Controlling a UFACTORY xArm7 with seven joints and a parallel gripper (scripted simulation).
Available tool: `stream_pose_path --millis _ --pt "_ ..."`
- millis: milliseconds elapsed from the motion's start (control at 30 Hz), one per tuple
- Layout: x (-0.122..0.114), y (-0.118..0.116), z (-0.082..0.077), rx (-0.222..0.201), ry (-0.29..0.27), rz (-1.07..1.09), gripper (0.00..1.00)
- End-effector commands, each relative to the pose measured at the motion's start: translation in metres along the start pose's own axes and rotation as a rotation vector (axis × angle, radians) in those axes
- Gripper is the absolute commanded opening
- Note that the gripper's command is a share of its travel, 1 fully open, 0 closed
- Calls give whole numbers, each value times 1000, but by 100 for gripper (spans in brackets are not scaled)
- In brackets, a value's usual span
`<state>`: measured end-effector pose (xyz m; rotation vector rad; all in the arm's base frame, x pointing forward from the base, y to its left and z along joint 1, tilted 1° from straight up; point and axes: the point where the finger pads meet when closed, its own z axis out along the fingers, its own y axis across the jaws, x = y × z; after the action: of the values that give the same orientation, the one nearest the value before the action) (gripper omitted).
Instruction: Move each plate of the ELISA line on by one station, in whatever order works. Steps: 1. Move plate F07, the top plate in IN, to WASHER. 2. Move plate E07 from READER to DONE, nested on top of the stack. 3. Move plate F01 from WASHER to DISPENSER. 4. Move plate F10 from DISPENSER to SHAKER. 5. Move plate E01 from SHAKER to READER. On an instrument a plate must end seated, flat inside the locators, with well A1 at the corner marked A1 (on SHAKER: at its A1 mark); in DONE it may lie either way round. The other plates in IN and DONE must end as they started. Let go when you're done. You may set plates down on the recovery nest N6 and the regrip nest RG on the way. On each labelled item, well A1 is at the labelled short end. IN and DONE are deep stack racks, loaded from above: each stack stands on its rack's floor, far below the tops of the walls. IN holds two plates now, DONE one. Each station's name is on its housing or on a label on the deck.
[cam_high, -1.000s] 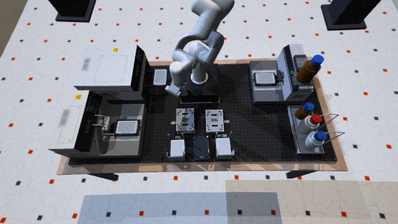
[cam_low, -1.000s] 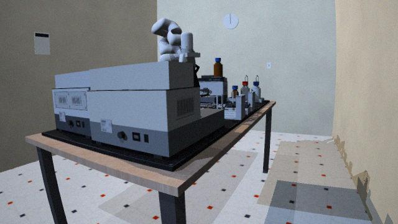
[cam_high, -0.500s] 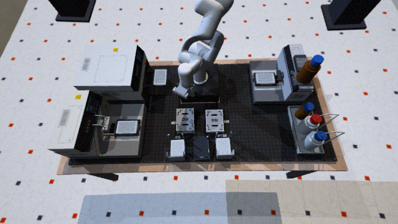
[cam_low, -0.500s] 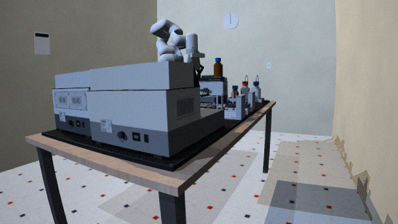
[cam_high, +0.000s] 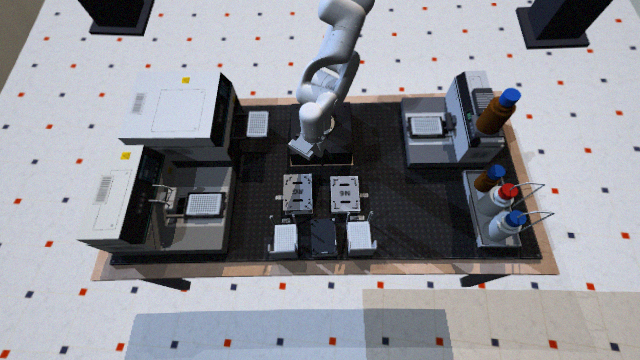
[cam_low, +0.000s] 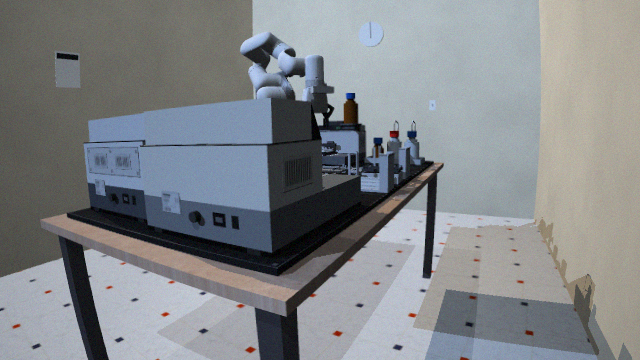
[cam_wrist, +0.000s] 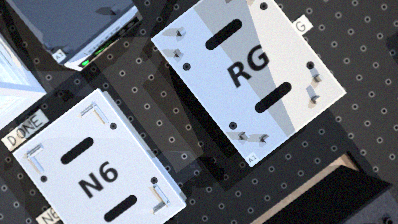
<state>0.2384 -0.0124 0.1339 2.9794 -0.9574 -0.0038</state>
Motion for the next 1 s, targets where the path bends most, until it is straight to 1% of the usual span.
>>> stream_pose_path --millis 0,100,200,567,633,800,867,967 --pt "-6 -13 -1 2 4 0 100" --pt "-8 -16 -1 2 4 0 100" --pt "-14 -24 -1 2 4 93 100" --pt "-36 -54 -1 2 3 93 100" --pt "-36 -54 -1 2 3 93 100" --pt "-45 -65 -1 2 3 93 100" --pt "-51 -70 -1 2 3 173 100" --pt "-59 -76 -1 3 3 185 100"
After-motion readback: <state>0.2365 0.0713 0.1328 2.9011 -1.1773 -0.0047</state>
